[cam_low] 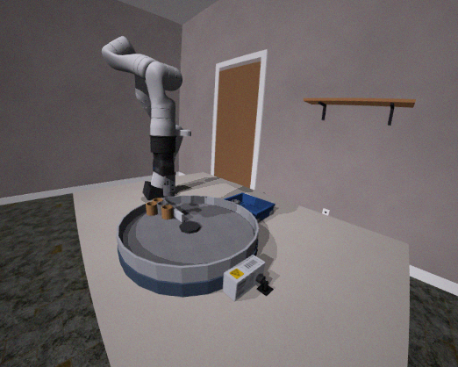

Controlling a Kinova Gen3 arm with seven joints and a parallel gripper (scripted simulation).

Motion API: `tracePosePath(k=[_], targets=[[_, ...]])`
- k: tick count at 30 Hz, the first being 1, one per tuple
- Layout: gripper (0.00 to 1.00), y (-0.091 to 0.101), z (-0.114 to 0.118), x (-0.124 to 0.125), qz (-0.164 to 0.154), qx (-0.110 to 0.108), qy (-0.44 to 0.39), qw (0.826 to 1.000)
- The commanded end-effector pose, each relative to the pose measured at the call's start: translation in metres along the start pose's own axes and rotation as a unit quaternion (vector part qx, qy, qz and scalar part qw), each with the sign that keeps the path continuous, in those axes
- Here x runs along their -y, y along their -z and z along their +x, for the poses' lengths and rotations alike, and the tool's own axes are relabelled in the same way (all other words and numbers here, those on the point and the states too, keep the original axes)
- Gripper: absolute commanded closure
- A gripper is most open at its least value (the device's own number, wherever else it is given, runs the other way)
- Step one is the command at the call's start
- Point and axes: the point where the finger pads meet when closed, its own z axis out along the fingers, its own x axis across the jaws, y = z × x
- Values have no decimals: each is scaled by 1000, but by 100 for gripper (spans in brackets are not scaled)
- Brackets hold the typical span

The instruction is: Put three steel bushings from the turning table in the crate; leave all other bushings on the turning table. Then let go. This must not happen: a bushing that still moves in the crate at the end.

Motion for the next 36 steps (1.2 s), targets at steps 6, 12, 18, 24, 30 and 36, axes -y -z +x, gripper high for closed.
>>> tracePosePath(k=[6, 12, 18, 24, 30, 36], targets=[[100, 1, 12, 31, 0, 0, 1, 1000], [100, 1, 20, 51, 0, 0, 1, 1000], [100, 1, 20, 51, 0, 0, 1, 1000], [100, 1, 33, 88, -1, 2, 4, 1000], [100, 1, 37, 98, -1, 2, 4, 1000], [100, 1, 37, 98, -1, 2, 4, 1000]])
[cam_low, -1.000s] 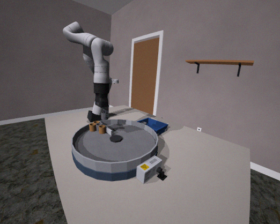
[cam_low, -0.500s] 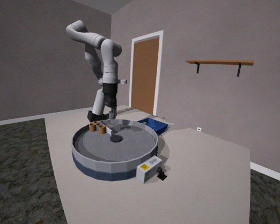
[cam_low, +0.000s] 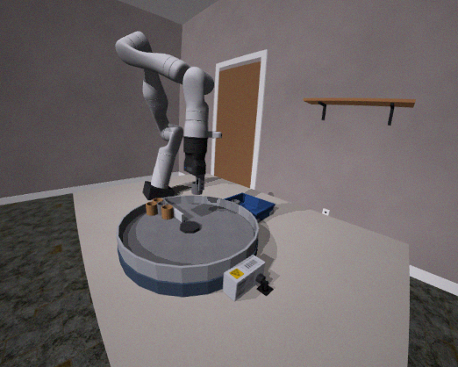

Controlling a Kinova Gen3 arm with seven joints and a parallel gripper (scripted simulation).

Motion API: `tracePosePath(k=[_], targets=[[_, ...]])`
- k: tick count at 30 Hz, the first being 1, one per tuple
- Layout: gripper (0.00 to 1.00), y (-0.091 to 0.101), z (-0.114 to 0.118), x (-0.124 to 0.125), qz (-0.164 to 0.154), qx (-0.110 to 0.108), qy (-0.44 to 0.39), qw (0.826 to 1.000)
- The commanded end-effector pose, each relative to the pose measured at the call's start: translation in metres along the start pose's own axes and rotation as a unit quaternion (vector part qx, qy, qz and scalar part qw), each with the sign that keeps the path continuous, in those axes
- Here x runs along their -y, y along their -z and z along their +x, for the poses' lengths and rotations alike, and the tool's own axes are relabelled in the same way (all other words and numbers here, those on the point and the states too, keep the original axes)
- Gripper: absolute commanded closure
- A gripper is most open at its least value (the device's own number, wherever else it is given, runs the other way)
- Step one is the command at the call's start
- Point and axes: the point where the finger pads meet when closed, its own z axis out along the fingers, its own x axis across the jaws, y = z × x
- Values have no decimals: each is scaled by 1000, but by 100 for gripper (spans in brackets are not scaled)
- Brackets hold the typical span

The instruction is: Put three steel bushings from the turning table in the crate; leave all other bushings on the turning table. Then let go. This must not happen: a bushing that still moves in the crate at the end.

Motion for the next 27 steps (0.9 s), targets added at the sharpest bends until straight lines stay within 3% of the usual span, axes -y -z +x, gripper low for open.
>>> tracePosePath(k=[1, 6, 18, 23, 27], targets=[[100, 2, 3, 4, 2, -3, -3, 1000], [100, 1, 20, 51, 0, 0, 1, 1000], [100, 1, 20, 51, 0, 0, 1, 1000], [100, 0, 37, 98, -1, 1, 5, 1000], [100, 0, 37, 98, -1, 1, 5, 1000]])
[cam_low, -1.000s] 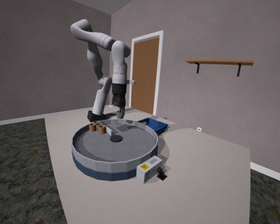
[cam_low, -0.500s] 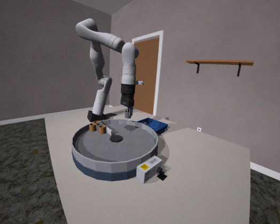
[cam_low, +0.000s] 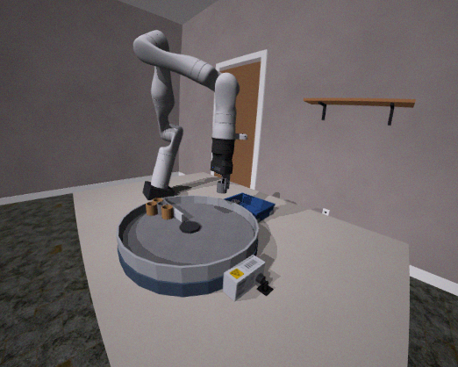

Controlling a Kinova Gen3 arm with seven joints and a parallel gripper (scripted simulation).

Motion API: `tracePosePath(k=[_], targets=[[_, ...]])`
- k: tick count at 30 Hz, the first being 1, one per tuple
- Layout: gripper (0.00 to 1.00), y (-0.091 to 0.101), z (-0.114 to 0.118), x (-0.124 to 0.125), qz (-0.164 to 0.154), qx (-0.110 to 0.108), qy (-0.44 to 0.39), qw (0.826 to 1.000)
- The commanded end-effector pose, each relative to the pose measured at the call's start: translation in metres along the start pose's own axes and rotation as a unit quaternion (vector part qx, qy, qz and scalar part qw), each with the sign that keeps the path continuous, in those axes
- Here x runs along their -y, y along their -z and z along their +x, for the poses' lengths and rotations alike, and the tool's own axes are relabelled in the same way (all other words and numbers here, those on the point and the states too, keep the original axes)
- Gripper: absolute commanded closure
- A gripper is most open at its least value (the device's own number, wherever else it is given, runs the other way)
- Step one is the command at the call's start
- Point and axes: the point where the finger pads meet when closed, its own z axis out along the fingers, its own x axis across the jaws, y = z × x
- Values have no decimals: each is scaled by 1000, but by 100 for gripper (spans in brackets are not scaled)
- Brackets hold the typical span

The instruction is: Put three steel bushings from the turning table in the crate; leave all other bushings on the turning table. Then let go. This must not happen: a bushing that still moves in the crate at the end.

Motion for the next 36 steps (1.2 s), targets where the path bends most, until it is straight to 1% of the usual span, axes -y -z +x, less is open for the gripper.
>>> tracePosePath(k=[1, 8, 9, 13, 25, 26, 30, 36], targets=[[100, 1, 1, 10, 0, 3, 2, 1000], [100, 1, 1, 10, 0, 3, 2, 1000], [100, 0, 6, 19, 0, -1, 7, 1000], [100, 1, 21, 59, 1, 0, 8, 1000], [100, 1, 21, 59, 1, 0, 8, 1000], [100, 1, 27, 70, 3, -5, 13, 1000], [100, 2, 41, 111, 3, -4, 14, 1000], [100, 2, 41, 111, 3, -4, 14, 1000]])
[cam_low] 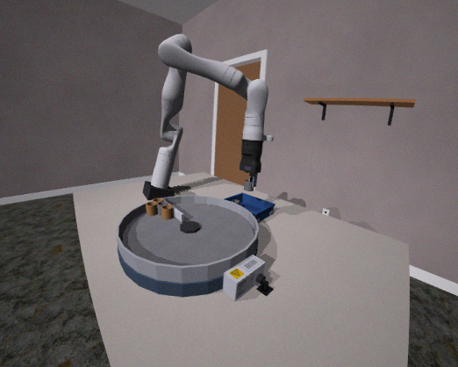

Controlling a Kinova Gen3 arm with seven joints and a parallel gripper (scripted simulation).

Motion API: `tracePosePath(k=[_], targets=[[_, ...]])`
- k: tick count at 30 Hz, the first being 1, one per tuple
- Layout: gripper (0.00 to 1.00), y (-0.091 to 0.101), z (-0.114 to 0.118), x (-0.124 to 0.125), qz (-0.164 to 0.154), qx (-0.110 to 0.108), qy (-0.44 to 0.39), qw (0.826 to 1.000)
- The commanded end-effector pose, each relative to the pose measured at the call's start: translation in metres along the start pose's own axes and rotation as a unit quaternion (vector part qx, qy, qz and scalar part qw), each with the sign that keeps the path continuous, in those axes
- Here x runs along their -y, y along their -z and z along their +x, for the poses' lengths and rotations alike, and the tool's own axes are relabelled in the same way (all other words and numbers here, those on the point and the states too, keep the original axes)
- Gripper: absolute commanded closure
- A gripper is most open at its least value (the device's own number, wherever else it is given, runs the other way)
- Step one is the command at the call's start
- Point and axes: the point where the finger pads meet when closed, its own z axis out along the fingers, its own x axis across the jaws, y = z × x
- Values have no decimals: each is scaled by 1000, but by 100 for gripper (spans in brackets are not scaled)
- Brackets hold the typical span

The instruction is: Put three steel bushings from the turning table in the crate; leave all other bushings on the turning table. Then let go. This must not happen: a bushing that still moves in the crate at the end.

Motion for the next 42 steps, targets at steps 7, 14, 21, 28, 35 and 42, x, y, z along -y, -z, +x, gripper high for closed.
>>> tracePosePath(k=[7, 14, 21, 28, 35, 42], targets=[[100, 2, 3, 8, 0, 1, -2, 1000], [100, 11, 15, 21, 3, 2, -25, 1000], [100, 11, 15, 21, 3, 2, -25, 1000], [100, -15, 16, 21, 4, -1, -21, 1000], [100, -15, 16, 21, 4, -1, -21, 1000], [100, -23, 14, 21, 4, 1, -19, 1000]])
